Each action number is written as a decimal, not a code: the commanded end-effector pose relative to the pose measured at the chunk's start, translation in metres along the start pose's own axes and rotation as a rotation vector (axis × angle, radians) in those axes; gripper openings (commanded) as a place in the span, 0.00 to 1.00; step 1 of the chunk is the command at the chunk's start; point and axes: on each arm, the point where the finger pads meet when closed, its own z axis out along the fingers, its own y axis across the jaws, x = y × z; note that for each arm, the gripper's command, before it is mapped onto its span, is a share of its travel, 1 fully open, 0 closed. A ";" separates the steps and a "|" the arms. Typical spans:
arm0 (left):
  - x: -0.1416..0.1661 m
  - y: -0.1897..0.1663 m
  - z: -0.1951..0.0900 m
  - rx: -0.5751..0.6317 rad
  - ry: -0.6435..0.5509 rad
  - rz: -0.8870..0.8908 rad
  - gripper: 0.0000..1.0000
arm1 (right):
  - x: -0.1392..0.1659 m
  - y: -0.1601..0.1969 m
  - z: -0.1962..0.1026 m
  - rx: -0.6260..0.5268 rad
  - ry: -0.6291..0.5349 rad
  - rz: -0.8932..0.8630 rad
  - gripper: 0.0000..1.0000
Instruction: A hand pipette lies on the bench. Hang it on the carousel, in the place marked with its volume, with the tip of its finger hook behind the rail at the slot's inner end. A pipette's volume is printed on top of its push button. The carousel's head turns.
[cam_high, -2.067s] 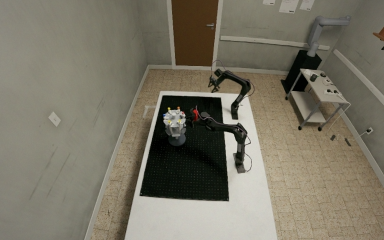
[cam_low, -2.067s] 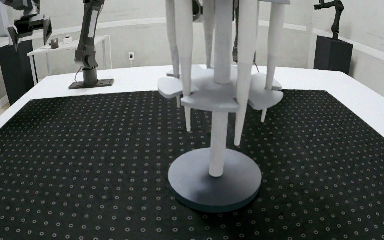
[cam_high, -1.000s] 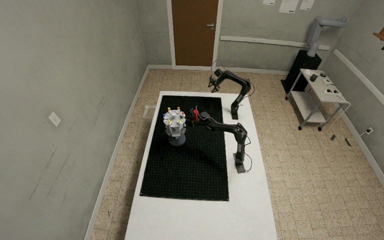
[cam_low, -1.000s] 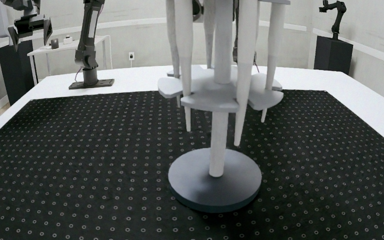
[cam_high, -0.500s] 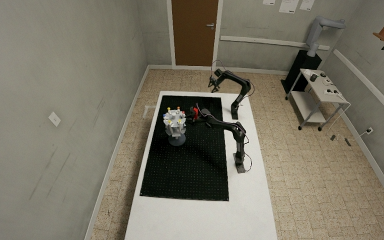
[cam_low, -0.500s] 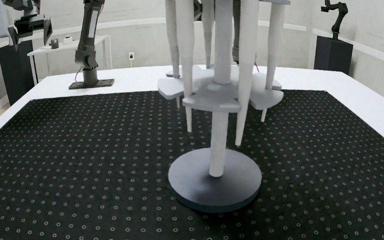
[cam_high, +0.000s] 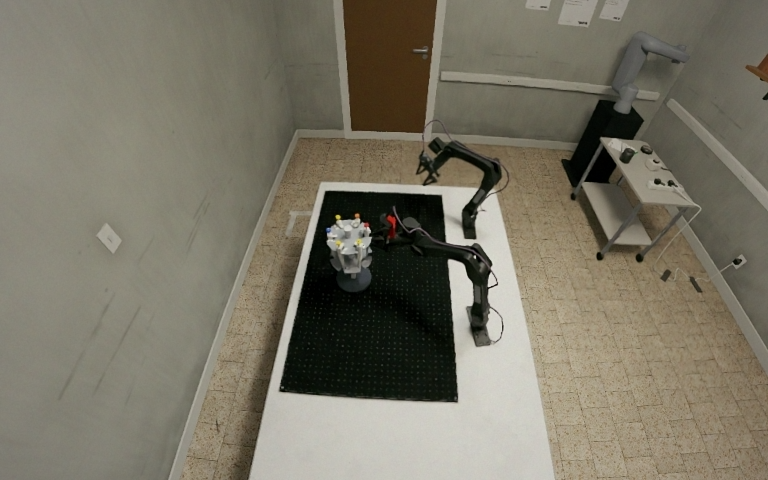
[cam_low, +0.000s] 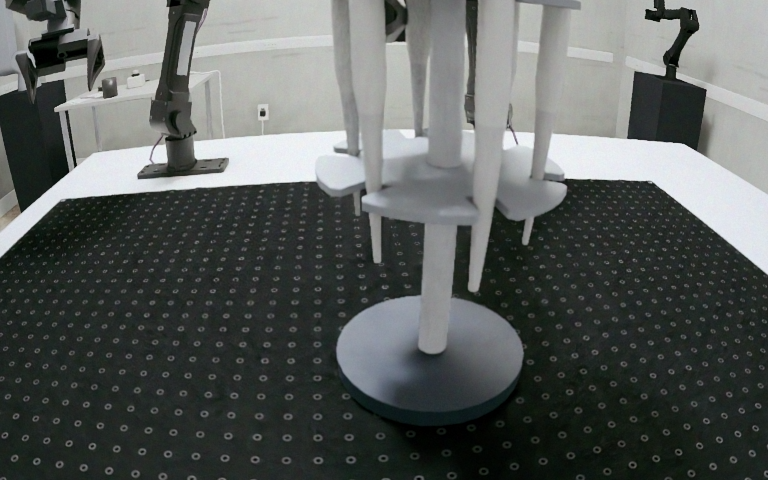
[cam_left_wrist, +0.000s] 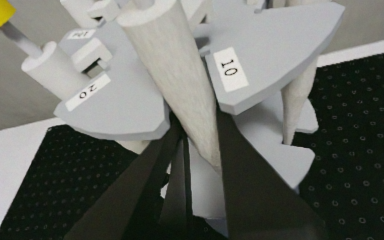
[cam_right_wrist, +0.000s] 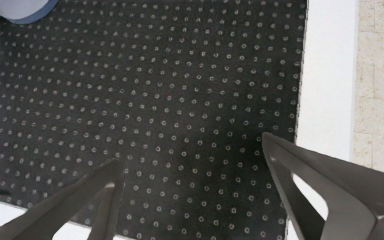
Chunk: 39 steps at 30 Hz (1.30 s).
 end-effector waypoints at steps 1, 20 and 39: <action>-0.048 0.011 -0.004 -0.024 -0.094 -0.071 0.12 | -0.007 -0.004 -0.004 0.009 -0.024 -0.012 1.00; -0.048 0.011 -0.004 -0.024 -0.094 -0.071 0.12 | -0.007 -0.004 -0.004 0.009 -0.024 -0.012 1.00; -0.047 0.013 -0.003 -0.221 -0.085 -0.084 0.12 | -0.007 -0.004 -0.004 0.009 -0.024 -0.012 1.00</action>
